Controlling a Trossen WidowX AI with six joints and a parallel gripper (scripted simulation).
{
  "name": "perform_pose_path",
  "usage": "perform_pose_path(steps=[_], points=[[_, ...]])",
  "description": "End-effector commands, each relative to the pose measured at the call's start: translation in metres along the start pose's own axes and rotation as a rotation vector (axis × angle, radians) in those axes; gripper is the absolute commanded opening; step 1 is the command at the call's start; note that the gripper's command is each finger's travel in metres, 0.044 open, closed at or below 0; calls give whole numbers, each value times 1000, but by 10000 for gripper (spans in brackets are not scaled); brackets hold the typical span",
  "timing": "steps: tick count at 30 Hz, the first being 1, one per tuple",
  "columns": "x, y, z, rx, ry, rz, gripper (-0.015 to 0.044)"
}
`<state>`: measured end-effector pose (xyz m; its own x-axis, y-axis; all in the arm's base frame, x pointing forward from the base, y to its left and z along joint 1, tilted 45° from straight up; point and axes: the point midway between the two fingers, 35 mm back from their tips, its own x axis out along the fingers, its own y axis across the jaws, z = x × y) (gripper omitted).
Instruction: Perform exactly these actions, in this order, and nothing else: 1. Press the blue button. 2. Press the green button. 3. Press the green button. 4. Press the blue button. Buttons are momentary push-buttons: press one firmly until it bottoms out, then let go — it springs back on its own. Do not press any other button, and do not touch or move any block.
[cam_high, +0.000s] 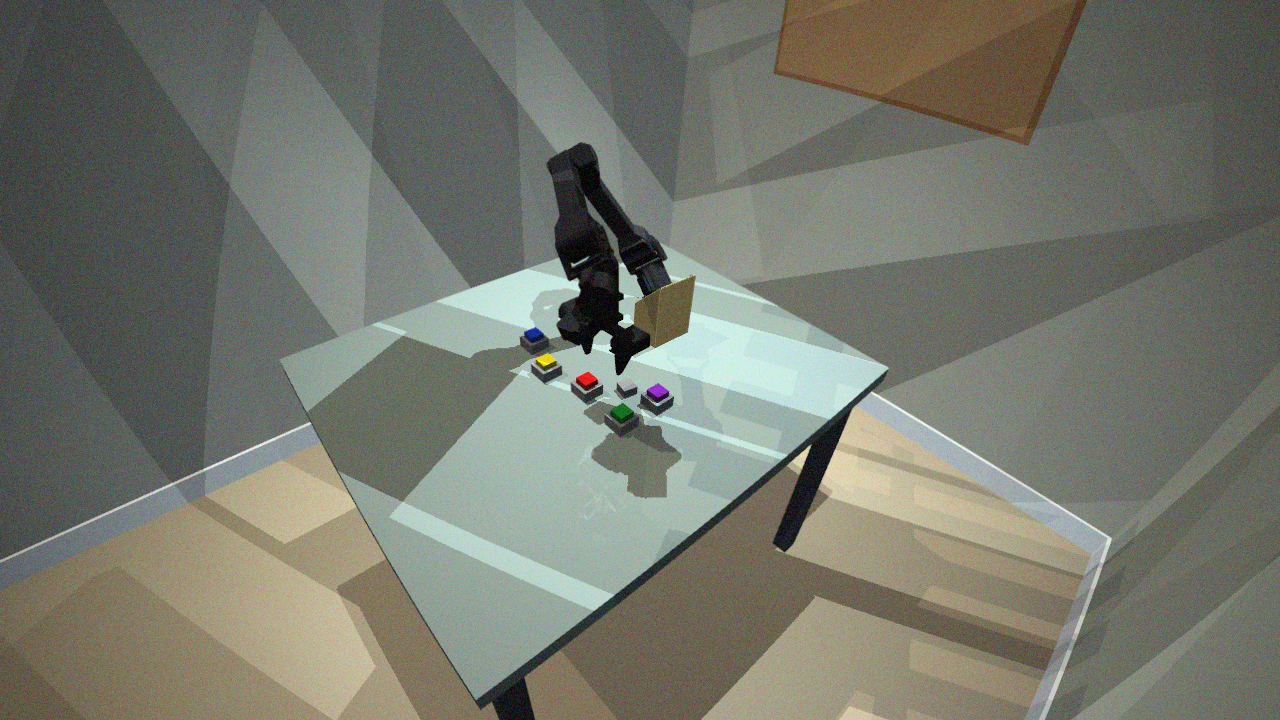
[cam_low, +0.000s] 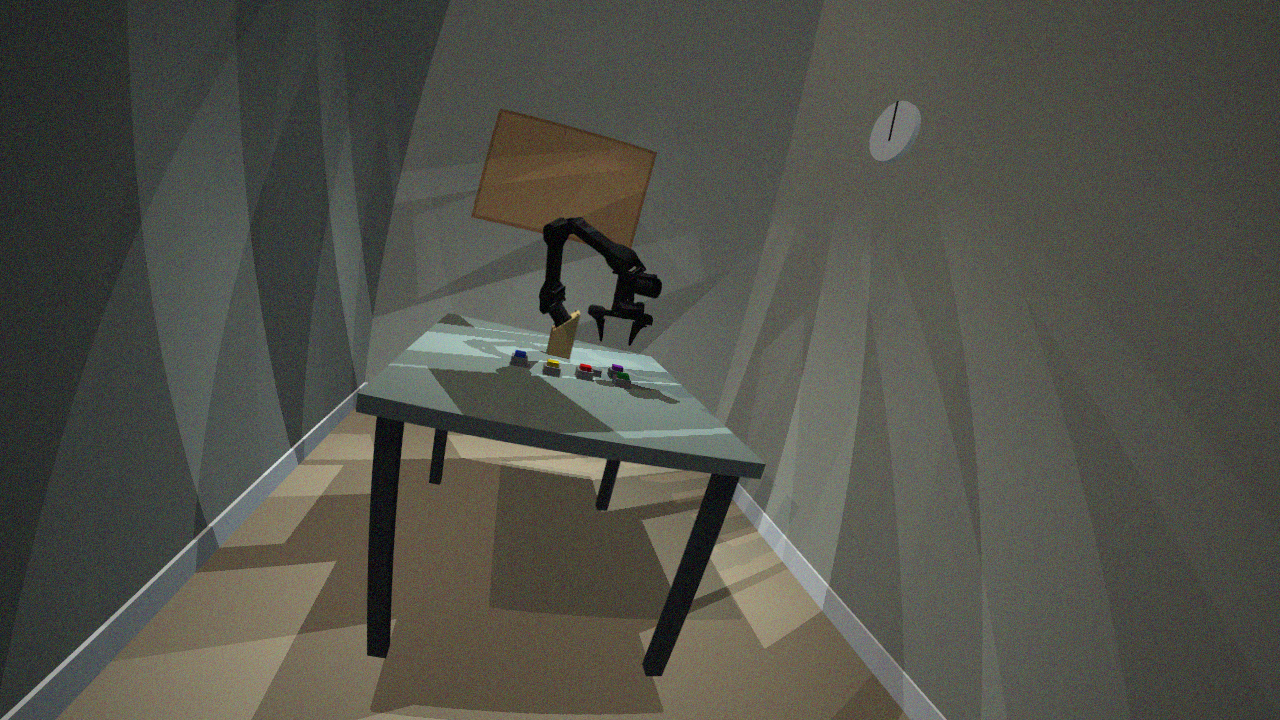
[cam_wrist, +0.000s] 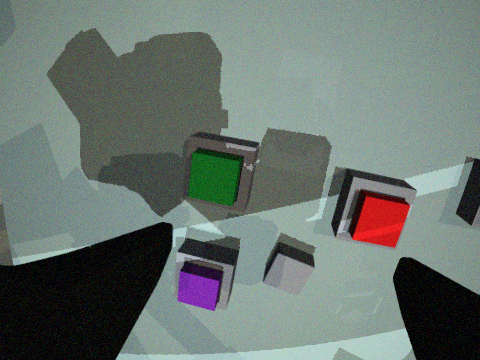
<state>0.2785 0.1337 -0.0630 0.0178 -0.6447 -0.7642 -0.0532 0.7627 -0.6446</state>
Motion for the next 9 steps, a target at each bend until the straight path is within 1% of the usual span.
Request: perform_pose_path(steps=[1, 4, 9], points=[[1, 53, -26, 27, 10, -40, 400], [3, 68, -35, 38, 10, -55, 400], [3, 68, -36, 38, 10, -56, 400]])
